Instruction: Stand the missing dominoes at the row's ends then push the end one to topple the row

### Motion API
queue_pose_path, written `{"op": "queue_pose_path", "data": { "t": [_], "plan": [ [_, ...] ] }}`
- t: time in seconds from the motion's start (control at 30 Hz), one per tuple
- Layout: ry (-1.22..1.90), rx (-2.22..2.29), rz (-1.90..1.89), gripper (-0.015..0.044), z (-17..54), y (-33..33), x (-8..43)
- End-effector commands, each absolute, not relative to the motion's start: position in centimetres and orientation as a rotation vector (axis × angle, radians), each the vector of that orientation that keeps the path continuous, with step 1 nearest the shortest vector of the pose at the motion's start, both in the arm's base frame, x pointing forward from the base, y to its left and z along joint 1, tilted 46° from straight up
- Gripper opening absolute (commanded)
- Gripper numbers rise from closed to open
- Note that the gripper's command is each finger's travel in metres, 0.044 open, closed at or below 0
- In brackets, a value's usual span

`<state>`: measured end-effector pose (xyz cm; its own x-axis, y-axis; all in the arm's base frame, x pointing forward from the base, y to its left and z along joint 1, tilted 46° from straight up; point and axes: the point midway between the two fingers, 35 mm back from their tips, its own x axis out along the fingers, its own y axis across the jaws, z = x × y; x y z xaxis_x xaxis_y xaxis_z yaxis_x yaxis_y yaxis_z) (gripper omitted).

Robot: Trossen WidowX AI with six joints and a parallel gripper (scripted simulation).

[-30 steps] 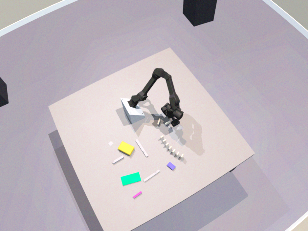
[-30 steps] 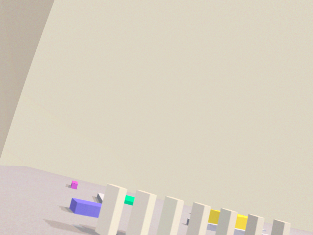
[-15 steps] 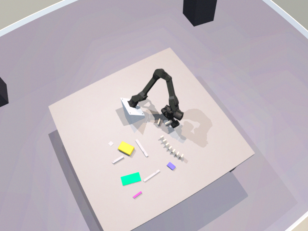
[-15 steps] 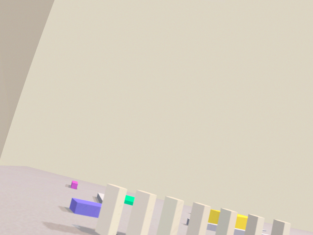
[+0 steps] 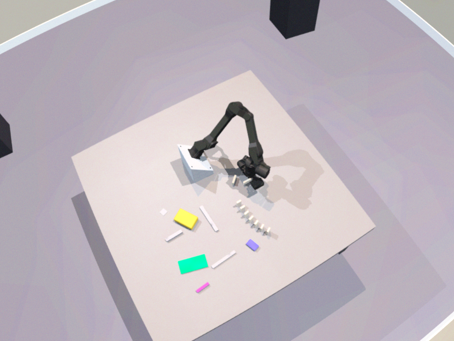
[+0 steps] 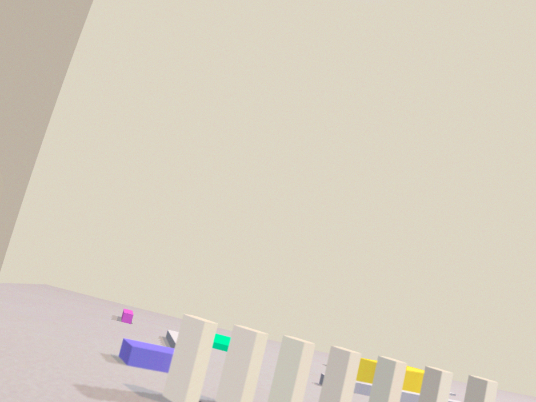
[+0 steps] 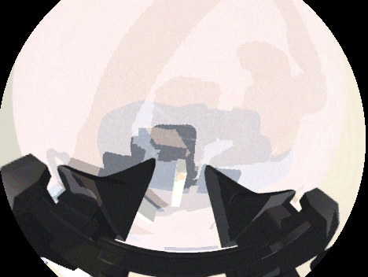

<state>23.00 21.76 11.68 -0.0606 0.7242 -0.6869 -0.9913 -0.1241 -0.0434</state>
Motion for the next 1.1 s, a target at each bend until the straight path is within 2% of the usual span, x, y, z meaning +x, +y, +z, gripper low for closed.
{"op": "queue_pose_path", "data": {
  "t": [0.0,0.2,0.47,0.87,1.07],
  "plan": [
    [0.533,-0.668,1.586,0.0177,11.6,21.7,23.0],
    [0.533,-0.668,1.586,0.0024,11.6,21.7,23.0],
    [0.533,-0.668,1.586,0.0024,11.8,21.6,23.0],
    [0.539,-0.671,1.586,0.0024,22.5,11.9,23.2],
    [0.541,-0.670,1.585,0.0024,23.0,11.3,23.2]
  ]
}}
